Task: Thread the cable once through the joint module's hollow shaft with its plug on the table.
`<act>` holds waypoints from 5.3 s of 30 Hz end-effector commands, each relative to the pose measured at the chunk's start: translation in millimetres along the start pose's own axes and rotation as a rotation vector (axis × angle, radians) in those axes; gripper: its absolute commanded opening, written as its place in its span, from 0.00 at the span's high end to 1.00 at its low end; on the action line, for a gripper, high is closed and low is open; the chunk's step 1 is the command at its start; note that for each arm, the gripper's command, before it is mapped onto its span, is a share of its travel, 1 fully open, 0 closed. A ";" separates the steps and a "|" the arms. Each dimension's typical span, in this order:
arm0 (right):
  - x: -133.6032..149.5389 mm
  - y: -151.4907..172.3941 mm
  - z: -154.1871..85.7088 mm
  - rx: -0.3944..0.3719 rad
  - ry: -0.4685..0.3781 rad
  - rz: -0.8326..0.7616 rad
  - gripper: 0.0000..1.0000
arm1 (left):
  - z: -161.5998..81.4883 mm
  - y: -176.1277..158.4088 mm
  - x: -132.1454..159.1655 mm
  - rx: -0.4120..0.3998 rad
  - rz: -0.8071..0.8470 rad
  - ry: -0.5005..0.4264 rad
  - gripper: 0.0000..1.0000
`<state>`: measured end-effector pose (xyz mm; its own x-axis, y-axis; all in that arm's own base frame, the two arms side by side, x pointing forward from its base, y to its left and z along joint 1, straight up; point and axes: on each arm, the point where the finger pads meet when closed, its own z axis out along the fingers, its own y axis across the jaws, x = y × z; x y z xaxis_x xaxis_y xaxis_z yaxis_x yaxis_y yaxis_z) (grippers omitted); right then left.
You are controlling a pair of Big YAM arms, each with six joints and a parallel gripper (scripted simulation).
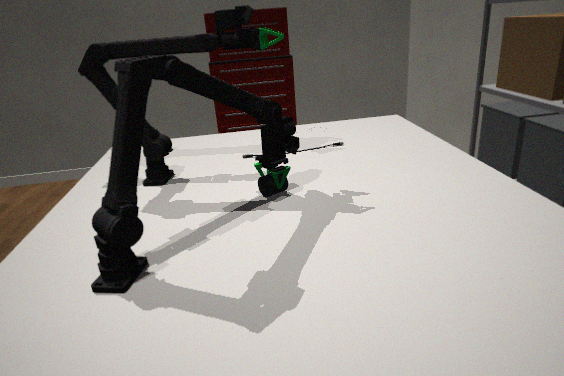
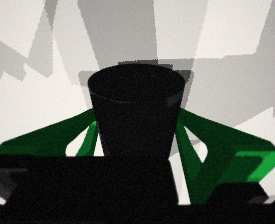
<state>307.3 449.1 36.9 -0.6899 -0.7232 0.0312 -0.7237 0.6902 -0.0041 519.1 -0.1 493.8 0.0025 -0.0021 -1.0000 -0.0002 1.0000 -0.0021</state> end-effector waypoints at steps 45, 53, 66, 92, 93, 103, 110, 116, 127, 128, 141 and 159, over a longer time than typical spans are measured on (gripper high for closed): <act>-32.7 11.3 -74.2 -0.009 -0.151 -0.222 0.30 | -0.9 -3.4 -12.5 0.004 0.014 -0.035 0.00; -33.9 10.4 -74.4 -0.006 -0.159 -0.266 0.30 | -0.9 -3.4 -12.5 0.004 0.014 -0.035 0.00; -34.9 8.3 -75.2 0.000 -0.167 -0.354 0.30 | -0.9 -3.4 -12.5 0.004 0.014 -0.035 0.00; -34.5 0.4 -75.7 0.012 -0.168 -0.505 0.30 | -0.9 -3.4 -12.5 0.004 0.014 -0.035 0.00; -34.5 0.4 -75.7 0.012 -0.168 -0.505 0.30 | -0.9 -3.4 -12.5 0.004 0.014 -0.035 0.00; -33.6 0.1 -75.8 0.011 -0.164 -0.505 0.30 | -0.9 -3.4 -12.5 0.004 0.014 -0.035 0.00; -33.6 -0.1 -75.8 0.011 -0.164 -0.505 0.30 | -0.9 -3.4 -12.5 0.004 0.014 -0.035 0.00; -33.7 -0.2 -75.8 0.011 -0.164 -0.505 0.30 | -0.9 -3.4 -12.5 0.004 0.014 -0.035 0.00; -33.7 -0.5 -75.7 0.011 -0.164 -0.505 0.30 | -0.9 -3.4 -12.5 0.004 0.014 -0.035 0.00; -33.7 -0.5 -75.7 0.011 -0.164 -0.505 0.30 | -0.9 -3.4 -12.5 0.004 0.014 -0.035 0.00; -33.7 -0.9 -75.7 0.011 -0.164 -0.505 0.30 | -0.9 -3.4 -12.5 0.004 0.014 -0.035 0.00; -32.3 -3.4 -74.3 0.009 -0.127 -0.531 0.30 | -0.9 -3.4 -12.5 0.004 0.014 -0.035 0.00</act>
<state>305.1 446.1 37.2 -0.2409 -0.9696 0.0433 -0.9702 0.2418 0.0165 519.1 -0.1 493.8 0.0025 -0.0021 -1.0000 -0.0002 1.0000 -0.0021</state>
